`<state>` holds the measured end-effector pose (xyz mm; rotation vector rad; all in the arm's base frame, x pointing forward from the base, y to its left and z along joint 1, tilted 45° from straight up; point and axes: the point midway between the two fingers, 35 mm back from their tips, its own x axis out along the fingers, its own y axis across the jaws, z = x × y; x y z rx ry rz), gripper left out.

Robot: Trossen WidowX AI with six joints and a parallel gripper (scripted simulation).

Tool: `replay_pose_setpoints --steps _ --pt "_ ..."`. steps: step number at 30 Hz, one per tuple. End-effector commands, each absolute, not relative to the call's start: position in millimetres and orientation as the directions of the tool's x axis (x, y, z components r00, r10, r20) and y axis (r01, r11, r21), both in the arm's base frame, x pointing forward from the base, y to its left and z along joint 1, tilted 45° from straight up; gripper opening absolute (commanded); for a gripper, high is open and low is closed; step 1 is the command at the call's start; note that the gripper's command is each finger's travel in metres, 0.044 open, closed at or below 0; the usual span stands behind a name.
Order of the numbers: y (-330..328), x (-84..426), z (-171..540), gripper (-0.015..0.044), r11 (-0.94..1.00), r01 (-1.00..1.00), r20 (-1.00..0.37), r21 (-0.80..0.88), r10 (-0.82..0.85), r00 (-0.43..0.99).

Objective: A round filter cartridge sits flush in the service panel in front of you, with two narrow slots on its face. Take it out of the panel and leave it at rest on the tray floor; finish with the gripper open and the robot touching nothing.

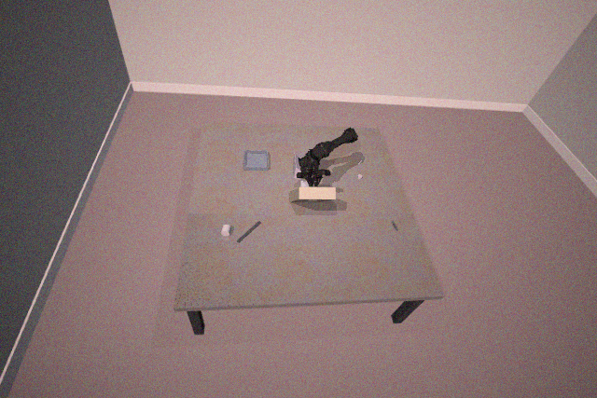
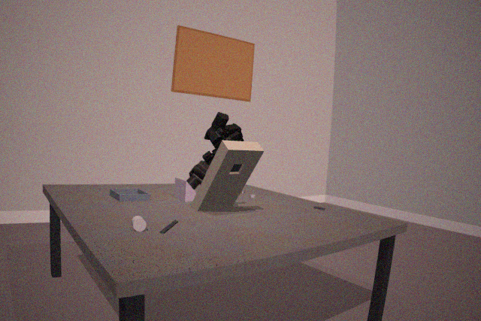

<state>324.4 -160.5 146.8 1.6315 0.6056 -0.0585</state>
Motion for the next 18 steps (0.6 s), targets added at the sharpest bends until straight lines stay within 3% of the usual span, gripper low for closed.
replay_pose_setpoints --steps 1,18 --pt "-156.3 329.5 144.8 0.0000 -0.162 0.462 -0.386 0.872 0.355 0.852" --pt "-156.0 330.2 144.5 0.0000 -0.626 0.523 -0.386 0.579 0.355 0.852"
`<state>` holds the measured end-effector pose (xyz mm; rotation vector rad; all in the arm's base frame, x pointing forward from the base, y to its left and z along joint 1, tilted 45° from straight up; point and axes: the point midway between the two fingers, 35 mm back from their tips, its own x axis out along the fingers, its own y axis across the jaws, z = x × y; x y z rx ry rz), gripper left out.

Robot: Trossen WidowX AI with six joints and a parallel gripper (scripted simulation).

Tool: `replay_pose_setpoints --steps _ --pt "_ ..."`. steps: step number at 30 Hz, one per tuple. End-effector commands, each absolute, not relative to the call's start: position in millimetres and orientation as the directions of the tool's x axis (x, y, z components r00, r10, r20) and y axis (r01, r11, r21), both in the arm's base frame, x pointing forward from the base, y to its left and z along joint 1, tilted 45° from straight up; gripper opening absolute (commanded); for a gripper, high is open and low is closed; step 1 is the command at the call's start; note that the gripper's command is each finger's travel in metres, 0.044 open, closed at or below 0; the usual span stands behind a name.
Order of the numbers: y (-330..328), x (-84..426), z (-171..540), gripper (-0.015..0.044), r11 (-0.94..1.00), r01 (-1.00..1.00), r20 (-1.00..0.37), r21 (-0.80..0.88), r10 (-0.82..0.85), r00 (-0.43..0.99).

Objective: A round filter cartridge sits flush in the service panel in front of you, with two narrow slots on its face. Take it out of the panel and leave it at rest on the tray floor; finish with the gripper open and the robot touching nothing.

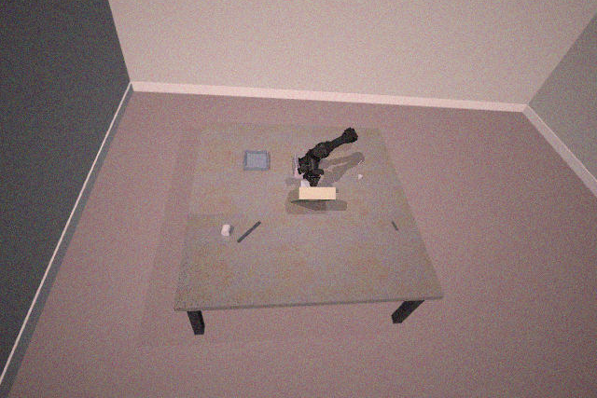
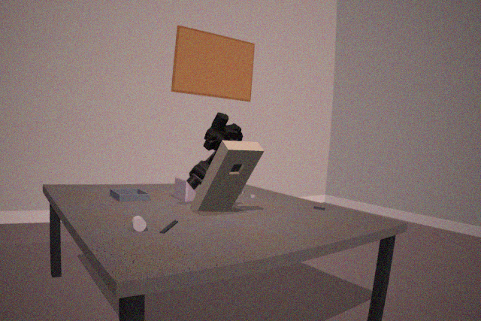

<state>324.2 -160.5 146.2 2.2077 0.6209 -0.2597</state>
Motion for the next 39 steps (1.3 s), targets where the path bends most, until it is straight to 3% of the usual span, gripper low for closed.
replay_pose_setpoints --steps 1,8,39 --pt "-155.9 330.3 144.4 0.0000 -0.649 0.521 -0.386 0.555 0.355 0.852" --pt "-155.4 331.4 144.0 0.0000 -0.567 0.524 -0.385 0.635 0.355 0.852" --pt "-155.4 331.4 144.0 0.0000 -0.567 0.524 -0.385 0.635 0.355 0.852"
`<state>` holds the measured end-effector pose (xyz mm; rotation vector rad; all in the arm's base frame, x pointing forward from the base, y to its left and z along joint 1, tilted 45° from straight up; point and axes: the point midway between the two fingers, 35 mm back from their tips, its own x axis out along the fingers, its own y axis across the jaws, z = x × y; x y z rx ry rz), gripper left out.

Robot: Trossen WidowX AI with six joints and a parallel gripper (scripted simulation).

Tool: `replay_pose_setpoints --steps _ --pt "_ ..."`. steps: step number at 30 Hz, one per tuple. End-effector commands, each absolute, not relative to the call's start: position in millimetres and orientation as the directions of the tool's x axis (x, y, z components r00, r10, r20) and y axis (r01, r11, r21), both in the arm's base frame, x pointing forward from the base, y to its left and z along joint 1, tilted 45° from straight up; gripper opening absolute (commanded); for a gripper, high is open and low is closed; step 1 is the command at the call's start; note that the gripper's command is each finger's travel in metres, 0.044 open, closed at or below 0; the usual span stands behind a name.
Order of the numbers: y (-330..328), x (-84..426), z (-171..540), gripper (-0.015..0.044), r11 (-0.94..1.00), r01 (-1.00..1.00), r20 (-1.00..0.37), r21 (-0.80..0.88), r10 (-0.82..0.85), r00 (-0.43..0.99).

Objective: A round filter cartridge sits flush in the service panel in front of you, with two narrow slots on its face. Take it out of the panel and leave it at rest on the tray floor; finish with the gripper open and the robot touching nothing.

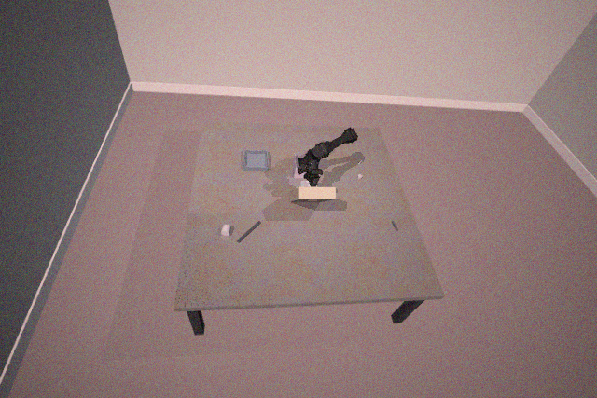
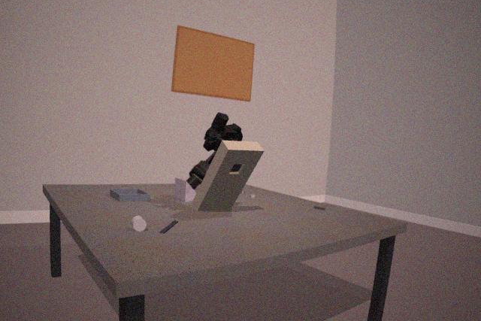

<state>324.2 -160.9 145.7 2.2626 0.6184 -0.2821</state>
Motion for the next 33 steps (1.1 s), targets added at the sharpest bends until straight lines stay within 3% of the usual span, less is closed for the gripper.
replay_pose_setpoints --steps 1,28,33 --pt "-155 331 144 0.0000 -0.567 0.524 -0.385 0.635 0.355 0.852" --pt "-155 331 144 0.0000 -0.567 0.524 -0.385 0.635 0.355 0.852" --pt "-168 313 149 0.0000 -0.583 0.523 -0.391 0.622 0.347 0.853"
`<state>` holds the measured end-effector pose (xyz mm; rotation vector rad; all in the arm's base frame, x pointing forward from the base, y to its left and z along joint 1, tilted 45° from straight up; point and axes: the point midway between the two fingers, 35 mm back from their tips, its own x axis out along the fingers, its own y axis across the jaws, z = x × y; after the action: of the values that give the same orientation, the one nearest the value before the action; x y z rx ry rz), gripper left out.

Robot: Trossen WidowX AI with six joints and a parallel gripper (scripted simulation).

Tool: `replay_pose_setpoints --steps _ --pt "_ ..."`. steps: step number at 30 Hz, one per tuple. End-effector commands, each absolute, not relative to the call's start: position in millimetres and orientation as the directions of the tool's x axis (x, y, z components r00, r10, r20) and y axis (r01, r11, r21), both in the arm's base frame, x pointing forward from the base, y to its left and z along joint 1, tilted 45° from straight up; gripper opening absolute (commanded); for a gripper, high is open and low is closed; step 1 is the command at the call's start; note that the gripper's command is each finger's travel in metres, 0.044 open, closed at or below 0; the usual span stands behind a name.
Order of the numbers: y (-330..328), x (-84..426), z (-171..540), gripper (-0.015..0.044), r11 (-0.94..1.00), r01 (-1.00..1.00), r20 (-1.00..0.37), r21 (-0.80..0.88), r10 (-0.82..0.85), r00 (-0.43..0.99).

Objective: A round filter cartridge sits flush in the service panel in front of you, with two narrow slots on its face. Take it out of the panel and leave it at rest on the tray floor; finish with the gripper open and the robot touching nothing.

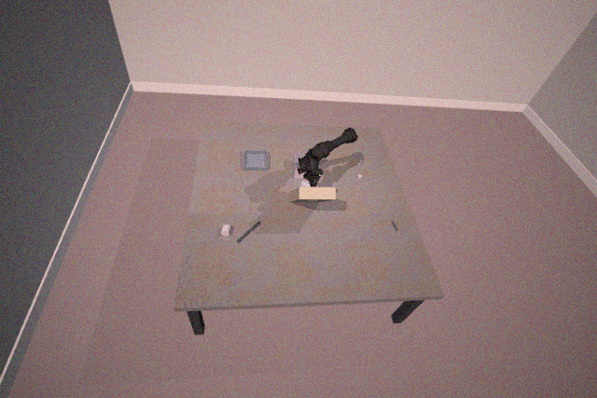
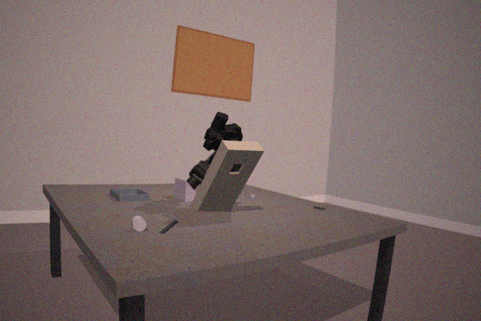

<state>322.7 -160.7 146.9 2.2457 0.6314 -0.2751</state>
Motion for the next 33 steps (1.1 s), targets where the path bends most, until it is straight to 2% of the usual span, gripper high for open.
replay_pose_setpoints --steps 1,18,33 --pt "-169 309 150 0.0000 -0.581 0.525 -0.393 0.622 0.348 0.851" --pt "-185 262 174 0.0000 -0.568 0.528 -0.390 0.632 0.355 0.850" --pt "-156 243 145 0.0000 -0.568 0.528 -0.390 0.632 0.355 0.849"
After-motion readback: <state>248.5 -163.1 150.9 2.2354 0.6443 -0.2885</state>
